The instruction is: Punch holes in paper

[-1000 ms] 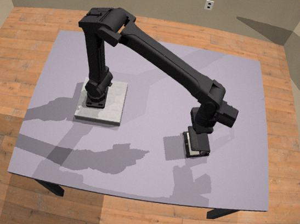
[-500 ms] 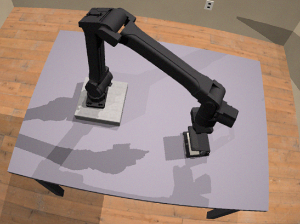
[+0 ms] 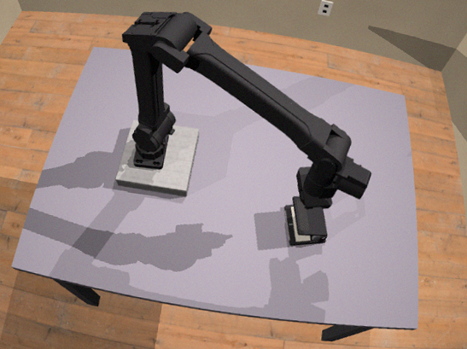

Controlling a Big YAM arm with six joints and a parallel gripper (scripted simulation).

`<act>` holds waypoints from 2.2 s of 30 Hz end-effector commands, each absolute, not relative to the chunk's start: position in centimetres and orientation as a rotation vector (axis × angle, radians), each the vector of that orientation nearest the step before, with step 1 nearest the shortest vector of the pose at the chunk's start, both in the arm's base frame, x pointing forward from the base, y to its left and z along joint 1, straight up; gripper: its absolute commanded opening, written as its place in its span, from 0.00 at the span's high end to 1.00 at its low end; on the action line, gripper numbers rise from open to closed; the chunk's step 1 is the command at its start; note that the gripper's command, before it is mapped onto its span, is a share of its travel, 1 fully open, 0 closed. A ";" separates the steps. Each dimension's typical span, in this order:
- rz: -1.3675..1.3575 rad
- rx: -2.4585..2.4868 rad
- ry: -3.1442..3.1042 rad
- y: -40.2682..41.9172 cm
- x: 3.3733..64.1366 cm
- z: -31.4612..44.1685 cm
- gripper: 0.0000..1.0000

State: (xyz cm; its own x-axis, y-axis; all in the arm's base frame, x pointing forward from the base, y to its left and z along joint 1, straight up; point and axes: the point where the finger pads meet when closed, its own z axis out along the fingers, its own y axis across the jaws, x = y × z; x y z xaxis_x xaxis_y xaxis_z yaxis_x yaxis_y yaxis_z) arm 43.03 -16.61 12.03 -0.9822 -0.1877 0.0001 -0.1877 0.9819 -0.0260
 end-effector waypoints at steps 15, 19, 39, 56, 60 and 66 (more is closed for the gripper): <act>-0.052 -0.302 3.108 -16.8 43.1 12.5 1.00; -0.048 -0.299 3.110 -16.9 43.1 12.4 1.00; -0.016 -0.250 3.124 -17.2 42.9 10.3 1.00; -0.012 -0.266 3.129 -17.3 42.6 7.0 1.00; -0.011 -0.271 3.130 -17.3 42.5 6.3 1.00; -0.022 -0.274 3.115 -17.4 42.5 6.6 1.00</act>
State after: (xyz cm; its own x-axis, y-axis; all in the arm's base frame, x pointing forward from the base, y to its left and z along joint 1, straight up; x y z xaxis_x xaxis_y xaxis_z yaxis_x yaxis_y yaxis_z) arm 42.42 -16.66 6.13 -0.9842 -0.1765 0.0101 -0.1766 0.9843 -0.0023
